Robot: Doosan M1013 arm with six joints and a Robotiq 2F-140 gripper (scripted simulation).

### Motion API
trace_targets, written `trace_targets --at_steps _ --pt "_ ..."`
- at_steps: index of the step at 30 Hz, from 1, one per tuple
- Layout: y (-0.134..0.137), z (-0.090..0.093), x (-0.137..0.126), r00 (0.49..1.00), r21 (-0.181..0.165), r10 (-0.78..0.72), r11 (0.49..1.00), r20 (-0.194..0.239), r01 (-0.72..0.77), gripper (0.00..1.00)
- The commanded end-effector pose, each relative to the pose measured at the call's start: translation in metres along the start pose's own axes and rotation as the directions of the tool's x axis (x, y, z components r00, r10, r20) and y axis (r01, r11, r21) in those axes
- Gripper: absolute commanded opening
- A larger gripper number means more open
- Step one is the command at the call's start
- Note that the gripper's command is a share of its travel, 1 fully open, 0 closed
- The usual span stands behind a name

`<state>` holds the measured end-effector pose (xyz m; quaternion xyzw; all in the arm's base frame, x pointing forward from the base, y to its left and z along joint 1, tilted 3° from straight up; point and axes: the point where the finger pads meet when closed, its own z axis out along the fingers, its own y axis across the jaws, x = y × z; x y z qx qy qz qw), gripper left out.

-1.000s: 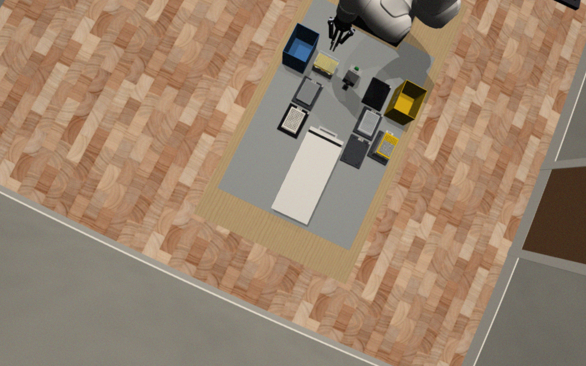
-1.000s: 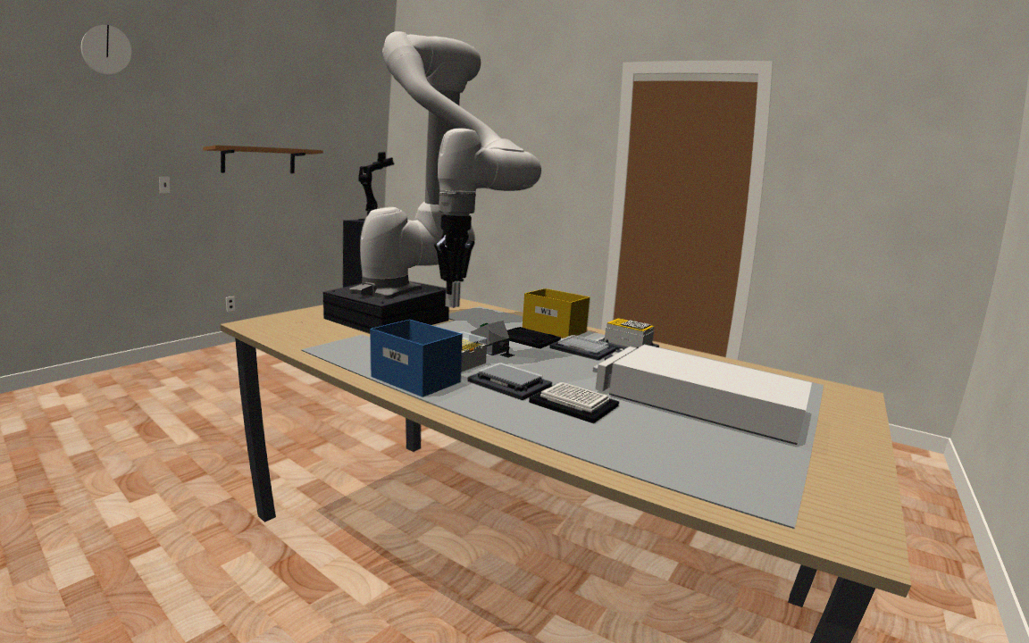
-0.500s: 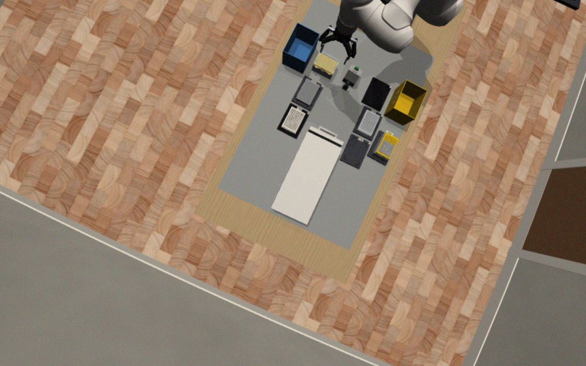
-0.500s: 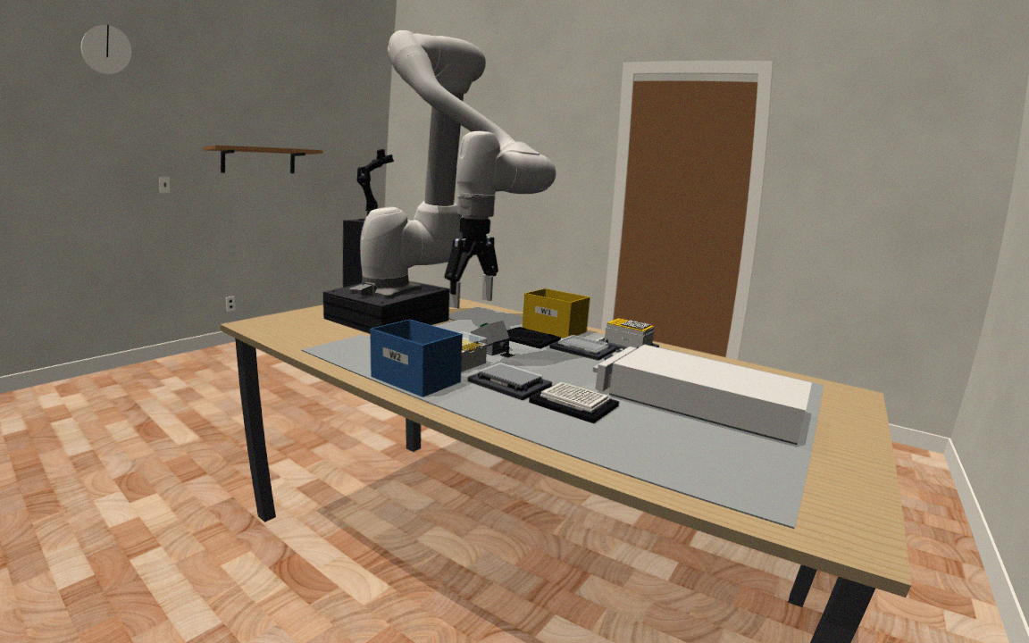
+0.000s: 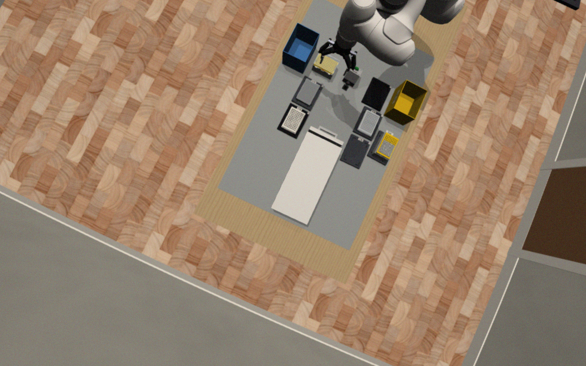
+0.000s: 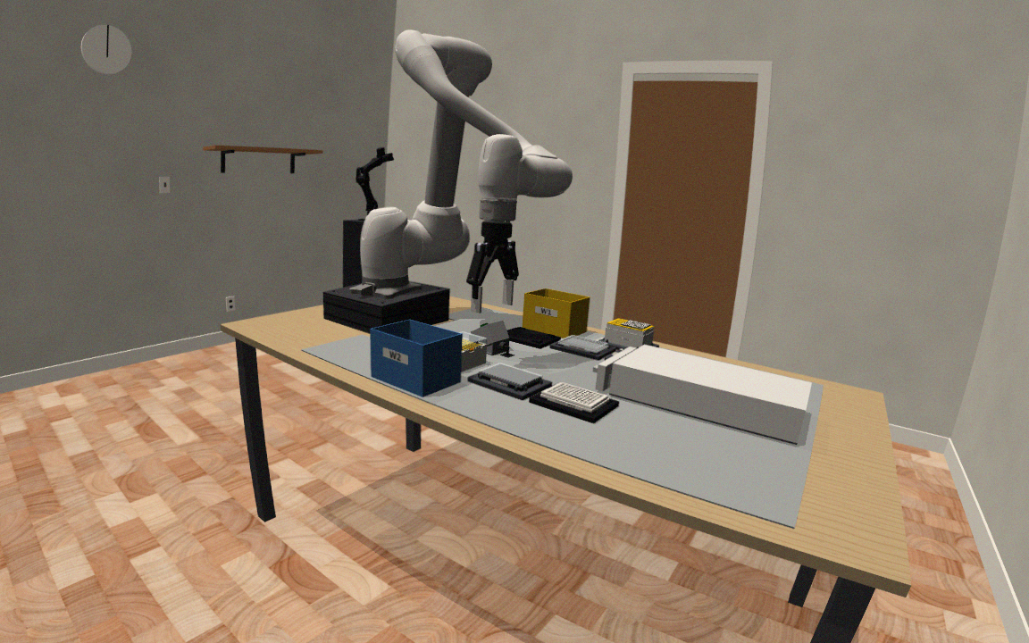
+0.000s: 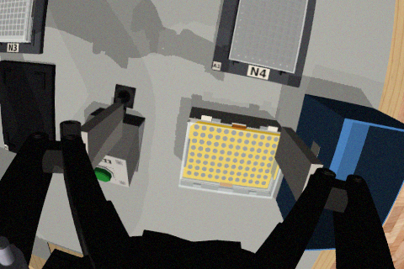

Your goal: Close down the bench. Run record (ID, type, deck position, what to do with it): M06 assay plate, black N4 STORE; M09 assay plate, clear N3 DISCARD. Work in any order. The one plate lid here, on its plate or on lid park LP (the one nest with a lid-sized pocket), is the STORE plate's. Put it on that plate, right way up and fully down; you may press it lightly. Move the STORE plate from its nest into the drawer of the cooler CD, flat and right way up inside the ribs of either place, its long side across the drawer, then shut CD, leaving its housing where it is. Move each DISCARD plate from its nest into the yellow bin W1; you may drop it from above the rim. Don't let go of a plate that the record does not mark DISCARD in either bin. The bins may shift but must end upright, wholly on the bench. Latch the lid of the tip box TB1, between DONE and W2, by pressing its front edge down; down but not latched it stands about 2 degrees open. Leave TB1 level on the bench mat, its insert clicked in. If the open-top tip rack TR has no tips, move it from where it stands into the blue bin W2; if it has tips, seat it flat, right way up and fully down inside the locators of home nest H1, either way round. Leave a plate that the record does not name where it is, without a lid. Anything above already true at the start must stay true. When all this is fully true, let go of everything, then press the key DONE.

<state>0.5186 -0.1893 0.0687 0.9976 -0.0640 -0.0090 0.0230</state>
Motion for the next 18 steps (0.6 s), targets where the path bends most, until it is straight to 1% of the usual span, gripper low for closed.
trace_targets --at_steps 1,15,18 --pt "-0.004 0.001 0.009 1.000 0.000 0.000 1.000 0.000 0.000 0.87" --pt "-0.027 0.007 0.060 1.000 0.000 0.000 1.000 0.000 0.000 0.87" --pt "-0.029 0.008 0.063 1.000 0.000 0.000 1.000 0.000 0.000 0.87"
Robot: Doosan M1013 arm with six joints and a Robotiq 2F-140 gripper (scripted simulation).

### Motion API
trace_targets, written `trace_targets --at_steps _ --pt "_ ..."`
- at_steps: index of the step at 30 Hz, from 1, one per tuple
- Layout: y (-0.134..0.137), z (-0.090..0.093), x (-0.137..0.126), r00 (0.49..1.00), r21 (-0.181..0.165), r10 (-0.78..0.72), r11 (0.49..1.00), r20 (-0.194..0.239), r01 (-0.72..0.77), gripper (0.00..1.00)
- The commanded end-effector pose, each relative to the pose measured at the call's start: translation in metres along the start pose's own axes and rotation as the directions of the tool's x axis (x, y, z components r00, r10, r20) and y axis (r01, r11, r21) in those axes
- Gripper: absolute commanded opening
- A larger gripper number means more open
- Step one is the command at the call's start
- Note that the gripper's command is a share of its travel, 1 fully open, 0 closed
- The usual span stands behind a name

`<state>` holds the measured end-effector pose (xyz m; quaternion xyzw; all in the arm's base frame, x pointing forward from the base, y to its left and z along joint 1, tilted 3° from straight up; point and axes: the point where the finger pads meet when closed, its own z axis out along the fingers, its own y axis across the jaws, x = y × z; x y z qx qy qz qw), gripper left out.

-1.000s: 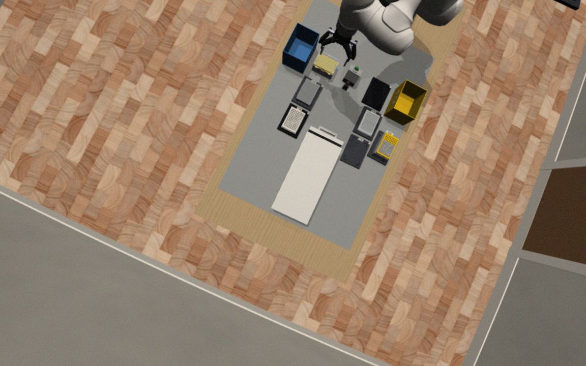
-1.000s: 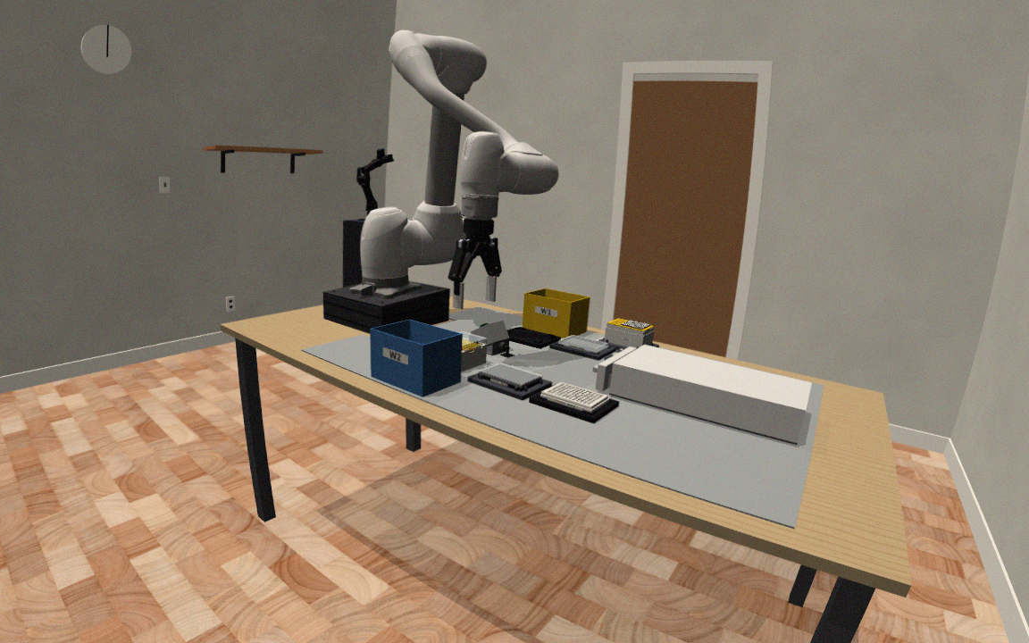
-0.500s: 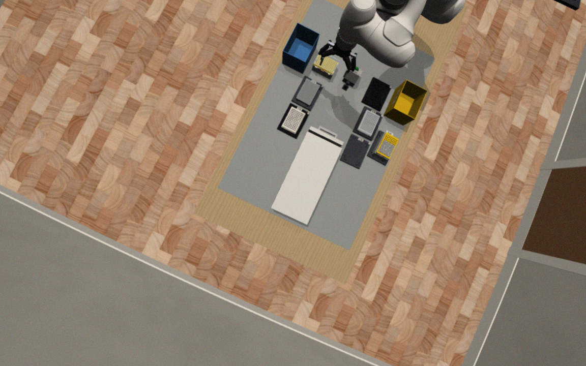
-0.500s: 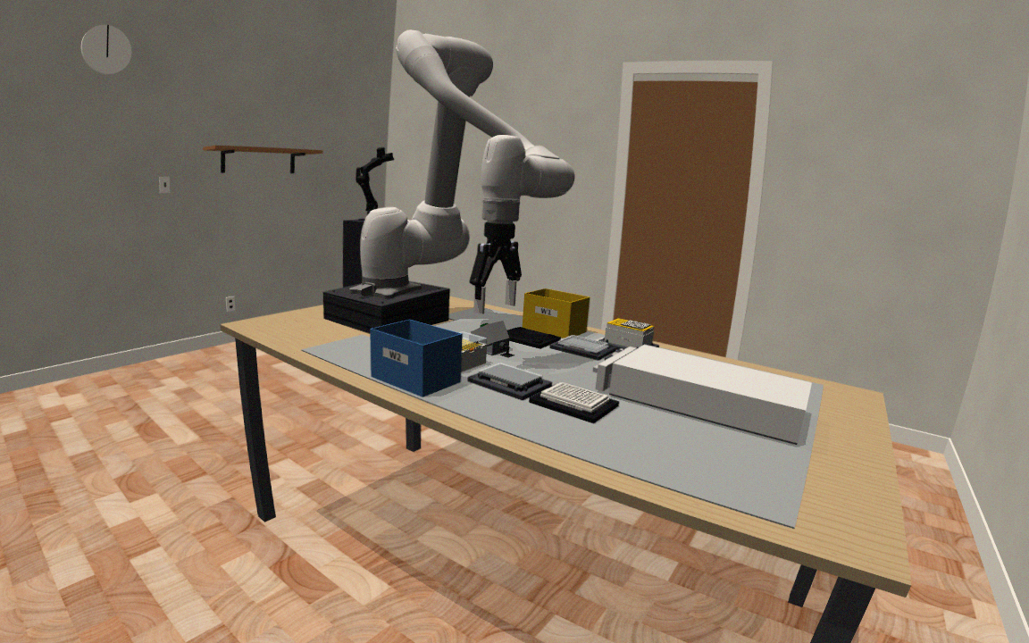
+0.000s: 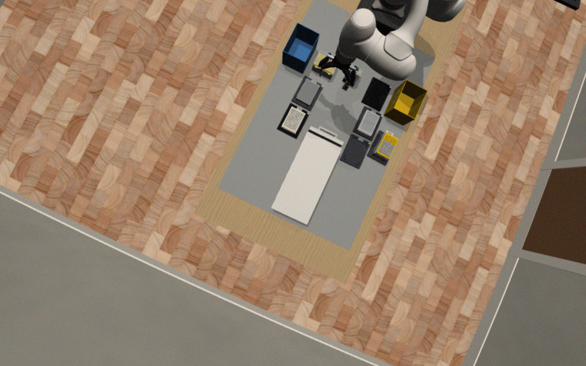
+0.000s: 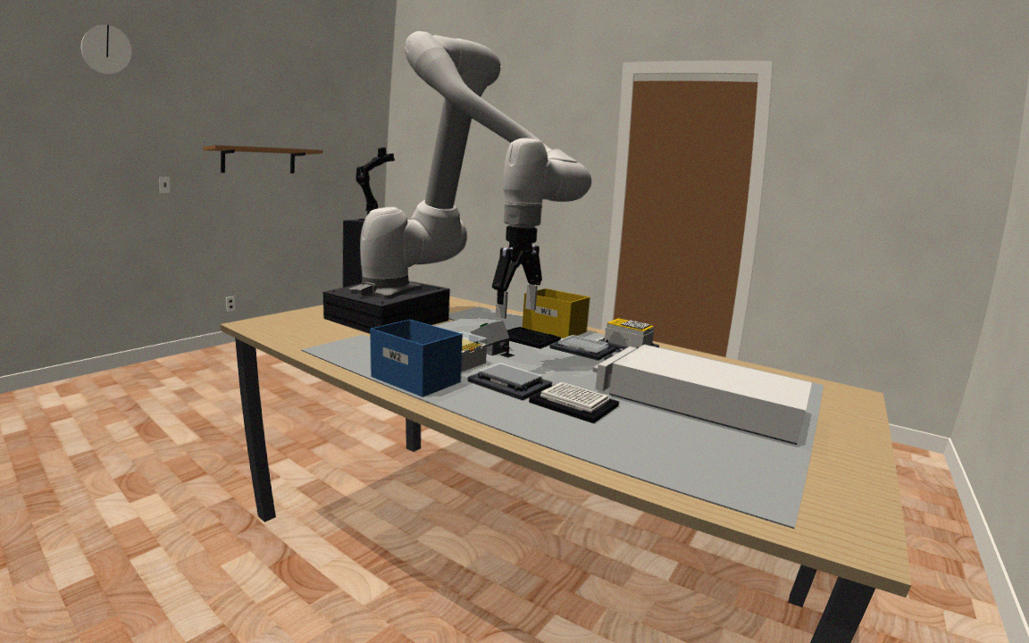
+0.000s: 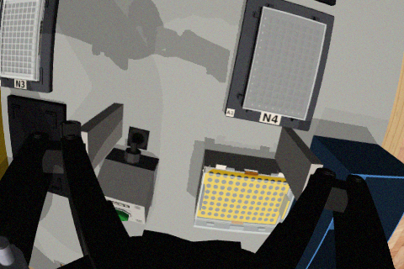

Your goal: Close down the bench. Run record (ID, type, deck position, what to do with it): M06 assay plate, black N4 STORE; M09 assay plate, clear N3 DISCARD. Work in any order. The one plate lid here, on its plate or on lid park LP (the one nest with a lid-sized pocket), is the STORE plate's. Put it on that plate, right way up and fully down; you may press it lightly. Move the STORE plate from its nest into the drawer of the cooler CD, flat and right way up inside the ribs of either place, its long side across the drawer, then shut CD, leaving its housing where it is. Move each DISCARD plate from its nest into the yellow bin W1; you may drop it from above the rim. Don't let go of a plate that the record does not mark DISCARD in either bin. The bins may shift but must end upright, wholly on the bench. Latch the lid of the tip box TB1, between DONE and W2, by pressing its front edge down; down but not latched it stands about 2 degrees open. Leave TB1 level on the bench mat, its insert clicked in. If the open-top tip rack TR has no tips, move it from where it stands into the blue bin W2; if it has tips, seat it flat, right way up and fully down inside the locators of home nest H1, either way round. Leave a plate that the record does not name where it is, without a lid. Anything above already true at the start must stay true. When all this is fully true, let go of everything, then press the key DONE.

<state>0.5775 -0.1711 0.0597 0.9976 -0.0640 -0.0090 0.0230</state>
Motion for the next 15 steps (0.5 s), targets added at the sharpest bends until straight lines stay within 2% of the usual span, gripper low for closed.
trace_targets --at_steps 1,15 --pt "-0.005 0.001 0.011 1.000 0.000 0.000 1.000 0.000 0.000 0.87" --pt "-0.026 0.007 0.058 1.000 0.000 0.000 1.000 0.000 0.000 0.87"
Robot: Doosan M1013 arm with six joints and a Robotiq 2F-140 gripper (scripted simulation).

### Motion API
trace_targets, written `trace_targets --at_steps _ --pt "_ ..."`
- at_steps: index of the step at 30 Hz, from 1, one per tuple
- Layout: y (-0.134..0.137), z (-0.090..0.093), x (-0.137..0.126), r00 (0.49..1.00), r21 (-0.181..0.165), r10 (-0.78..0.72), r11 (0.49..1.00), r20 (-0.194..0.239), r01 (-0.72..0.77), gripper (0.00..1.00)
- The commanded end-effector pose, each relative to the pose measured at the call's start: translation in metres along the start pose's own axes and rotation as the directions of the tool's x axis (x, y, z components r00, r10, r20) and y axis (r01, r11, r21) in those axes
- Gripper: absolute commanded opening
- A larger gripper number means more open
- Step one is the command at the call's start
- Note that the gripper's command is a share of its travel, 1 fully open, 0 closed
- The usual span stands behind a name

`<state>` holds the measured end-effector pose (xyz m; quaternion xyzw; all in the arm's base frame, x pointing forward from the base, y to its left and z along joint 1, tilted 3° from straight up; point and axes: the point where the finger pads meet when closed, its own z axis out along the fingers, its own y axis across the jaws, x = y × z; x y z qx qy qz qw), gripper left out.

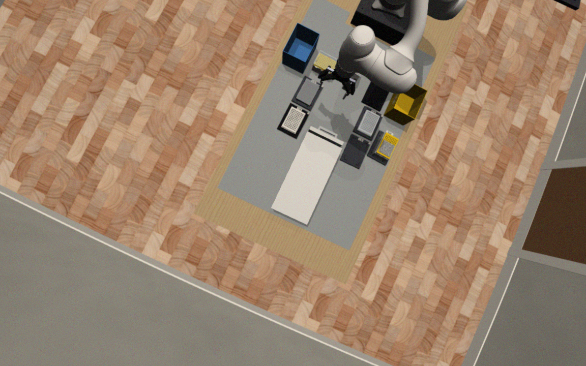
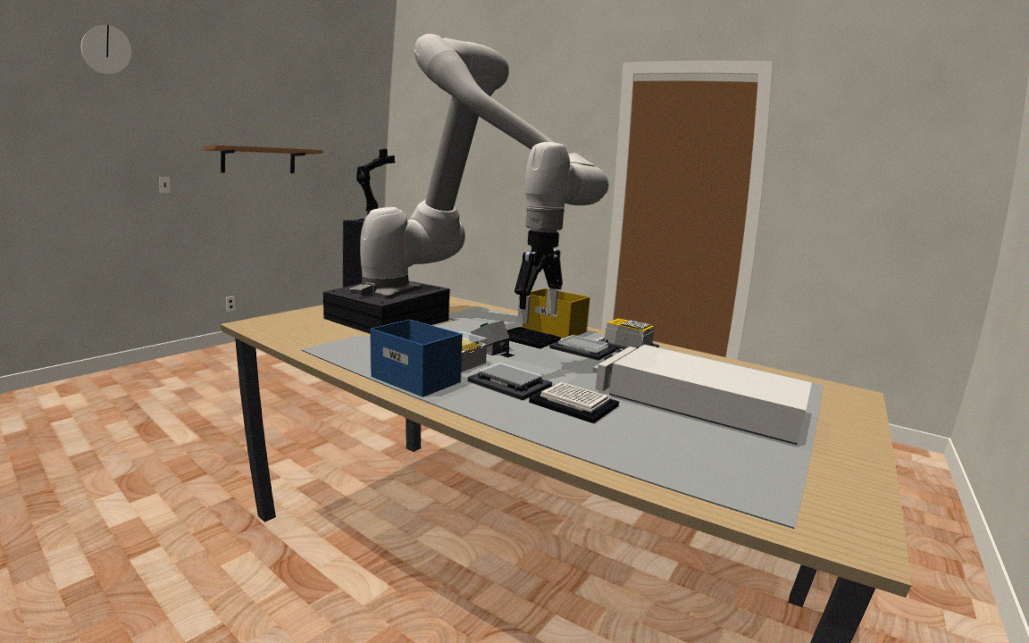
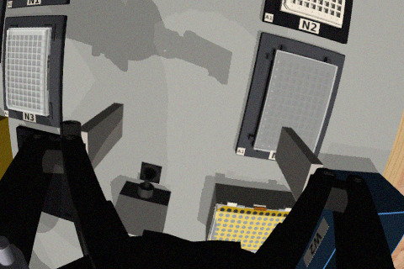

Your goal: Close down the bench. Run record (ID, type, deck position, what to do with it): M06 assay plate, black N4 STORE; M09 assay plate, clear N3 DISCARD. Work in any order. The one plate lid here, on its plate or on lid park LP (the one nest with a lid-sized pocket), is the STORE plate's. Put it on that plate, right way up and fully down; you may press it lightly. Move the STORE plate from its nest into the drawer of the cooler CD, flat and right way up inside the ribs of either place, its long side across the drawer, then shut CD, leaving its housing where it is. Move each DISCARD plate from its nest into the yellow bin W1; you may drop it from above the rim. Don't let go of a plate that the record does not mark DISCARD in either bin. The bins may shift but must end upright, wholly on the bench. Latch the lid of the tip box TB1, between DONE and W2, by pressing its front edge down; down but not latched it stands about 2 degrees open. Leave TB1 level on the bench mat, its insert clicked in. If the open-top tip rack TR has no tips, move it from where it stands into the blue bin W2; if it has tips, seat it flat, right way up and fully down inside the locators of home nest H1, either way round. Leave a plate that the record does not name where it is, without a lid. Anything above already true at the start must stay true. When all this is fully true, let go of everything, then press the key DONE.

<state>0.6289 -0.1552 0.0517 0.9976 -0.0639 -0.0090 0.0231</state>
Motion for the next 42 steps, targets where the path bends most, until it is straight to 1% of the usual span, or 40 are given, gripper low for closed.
trace_targets --at_steps 1,16,18,33,35,42 --pt "-0.004 0.001 0.009 1.000 0.000 0.000 1.000 0.000 0.000 0.87" --pt "-0.029 0.008 0.063 1.000 0.000 0.000 1.000 0.000 0.000 0.87" --pt "-0.029 0.008 0.063 1.000 0.000 0.000 1.000 0.000 0.000 0.87" --pt "-0.054 0.014 0.117 1.000 0.000 0.000 1.000 0.000 0.000 0.87" --pt "-0.054 0.014 0.117 1.000 0.000 0.000 1.000 0.000 0.000 0.87" --pt "-0.065 0.018 0.142 1.000 0.000 0.000 1.000 0.000 0.000 0.87"
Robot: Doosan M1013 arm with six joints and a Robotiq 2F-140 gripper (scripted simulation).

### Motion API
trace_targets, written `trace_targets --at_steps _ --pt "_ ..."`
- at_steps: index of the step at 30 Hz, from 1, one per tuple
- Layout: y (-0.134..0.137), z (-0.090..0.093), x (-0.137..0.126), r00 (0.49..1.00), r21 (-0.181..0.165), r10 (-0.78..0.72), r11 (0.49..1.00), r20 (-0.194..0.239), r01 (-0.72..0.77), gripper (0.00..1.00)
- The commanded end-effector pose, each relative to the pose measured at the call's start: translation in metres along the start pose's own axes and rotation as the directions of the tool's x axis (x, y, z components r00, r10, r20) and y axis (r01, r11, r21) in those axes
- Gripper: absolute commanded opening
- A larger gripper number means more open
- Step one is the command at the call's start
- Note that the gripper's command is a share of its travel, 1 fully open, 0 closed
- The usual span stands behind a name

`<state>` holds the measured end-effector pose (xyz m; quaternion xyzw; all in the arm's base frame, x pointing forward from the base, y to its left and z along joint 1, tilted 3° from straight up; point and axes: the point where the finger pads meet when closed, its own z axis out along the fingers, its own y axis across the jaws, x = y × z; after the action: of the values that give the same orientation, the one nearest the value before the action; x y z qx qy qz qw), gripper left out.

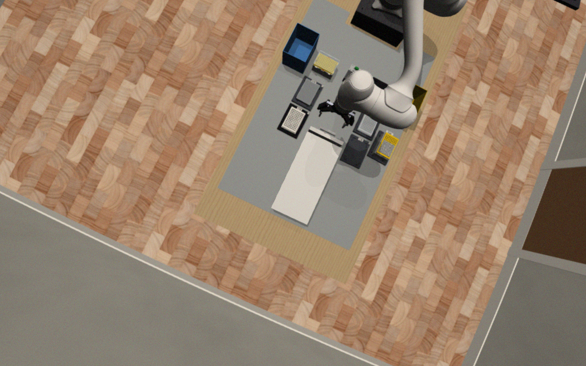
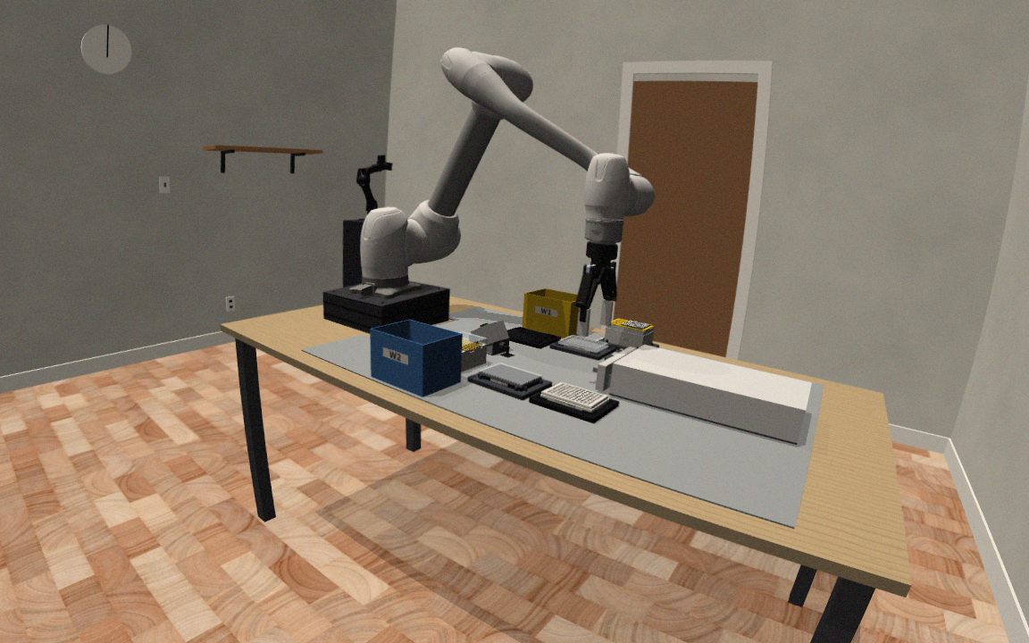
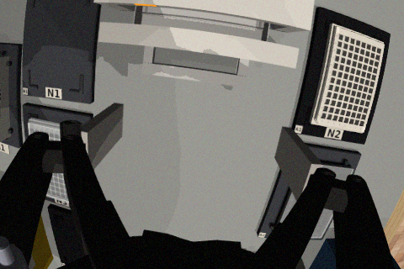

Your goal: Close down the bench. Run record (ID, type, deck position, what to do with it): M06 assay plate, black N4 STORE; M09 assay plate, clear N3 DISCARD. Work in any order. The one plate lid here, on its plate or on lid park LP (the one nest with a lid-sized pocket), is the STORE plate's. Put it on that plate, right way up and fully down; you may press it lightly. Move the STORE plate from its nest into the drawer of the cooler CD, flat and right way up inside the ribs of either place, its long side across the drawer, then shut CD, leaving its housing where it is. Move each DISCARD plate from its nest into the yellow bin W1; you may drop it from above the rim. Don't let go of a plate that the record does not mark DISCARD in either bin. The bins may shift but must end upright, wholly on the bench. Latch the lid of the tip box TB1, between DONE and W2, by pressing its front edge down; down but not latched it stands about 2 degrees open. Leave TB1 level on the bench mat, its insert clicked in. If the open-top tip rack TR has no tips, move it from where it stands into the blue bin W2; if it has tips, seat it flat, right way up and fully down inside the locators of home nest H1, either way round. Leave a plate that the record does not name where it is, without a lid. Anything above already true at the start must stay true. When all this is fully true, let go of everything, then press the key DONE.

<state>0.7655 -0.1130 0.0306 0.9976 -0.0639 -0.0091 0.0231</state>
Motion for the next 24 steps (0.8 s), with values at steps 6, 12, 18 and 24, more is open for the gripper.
trace_targets --at_steps 6,12,18,24 --pt "-0.015 0.004 0.032 1.000 0.000 0.000 1.000 0.000 0.000 0.87" --pt "-0.015 0.004 0.032 1.000 0.000 0.000 1.000 0.000 0.000 0.87" --pt "-0.015 0.005 0.032 1.000 0.000 0.000 1.000 0.000 0.000 0.87" --pt "-0.015 0.013 0.032 1.000 0.000 0.000 1.000 0.000 0.000 0.87"
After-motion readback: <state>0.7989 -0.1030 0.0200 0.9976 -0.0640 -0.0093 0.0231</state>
